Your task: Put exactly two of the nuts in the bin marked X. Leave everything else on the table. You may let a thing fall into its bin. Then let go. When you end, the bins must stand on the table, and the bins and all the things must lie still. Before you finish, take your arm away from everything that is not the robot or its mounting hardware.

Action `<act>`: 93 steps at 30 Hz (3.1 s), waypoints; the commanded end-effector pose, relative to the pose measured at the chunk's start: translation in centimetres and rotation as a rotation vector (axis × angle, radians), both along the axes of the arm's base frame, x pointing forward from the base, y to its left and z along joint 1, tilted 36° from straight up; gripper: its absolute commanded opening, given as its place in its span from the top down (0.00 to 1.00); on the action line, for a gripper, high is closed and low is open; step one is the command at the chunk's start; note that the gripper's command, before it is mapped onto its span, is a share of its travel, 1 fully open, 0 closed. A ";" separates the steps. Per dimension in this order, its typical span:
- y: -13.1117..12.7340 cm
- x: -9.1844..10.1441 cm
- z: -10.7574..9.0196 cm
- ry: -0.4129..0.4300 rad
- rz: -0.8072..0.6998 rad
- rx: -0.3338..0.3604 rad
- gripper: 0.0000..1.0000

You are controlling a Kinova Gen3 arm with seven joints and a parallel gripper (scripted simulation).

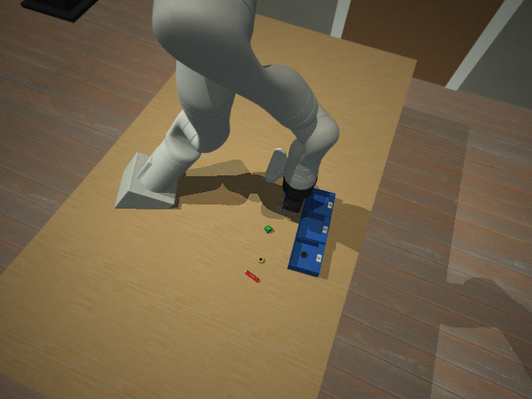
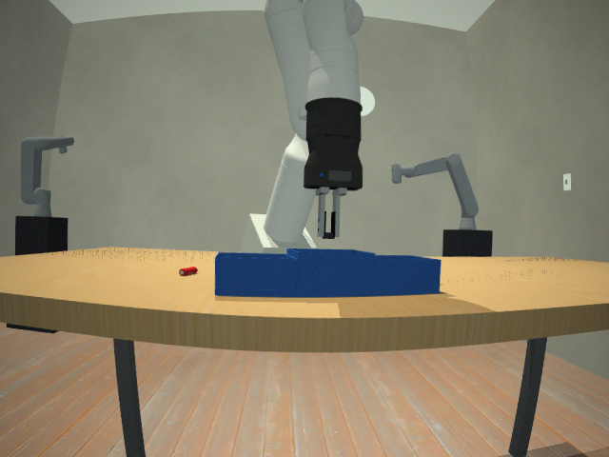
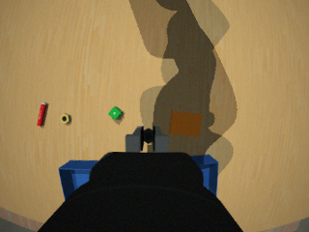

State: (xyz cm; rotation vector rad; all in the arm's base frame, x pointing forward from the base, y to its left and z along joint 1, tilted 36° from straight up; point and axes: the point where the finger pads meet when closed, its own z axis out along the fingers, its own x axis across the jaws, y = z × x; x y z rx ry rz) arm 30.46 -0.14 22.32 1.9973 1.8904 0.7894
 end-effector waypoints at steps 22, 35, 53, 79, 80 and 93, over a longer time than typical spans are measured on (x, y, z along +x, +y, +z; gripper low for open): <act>-0.1 0.0 0.1 -0.002 -0.003 0.002 0.66; -0.1 0.0 0.1 -0.002 -0.003 0.002 0.66; -0.1 0.0 0.1 -0.002 -0.003 0.002 0.66; -6.5 4.1 2.5 0.039 -0.176 0.124 0.66; -7.0 4.4 2.7 0.048 -0.217 0.150 0.66; -10.9 7.7 4.1 0.127 -0.661 0.462 0.66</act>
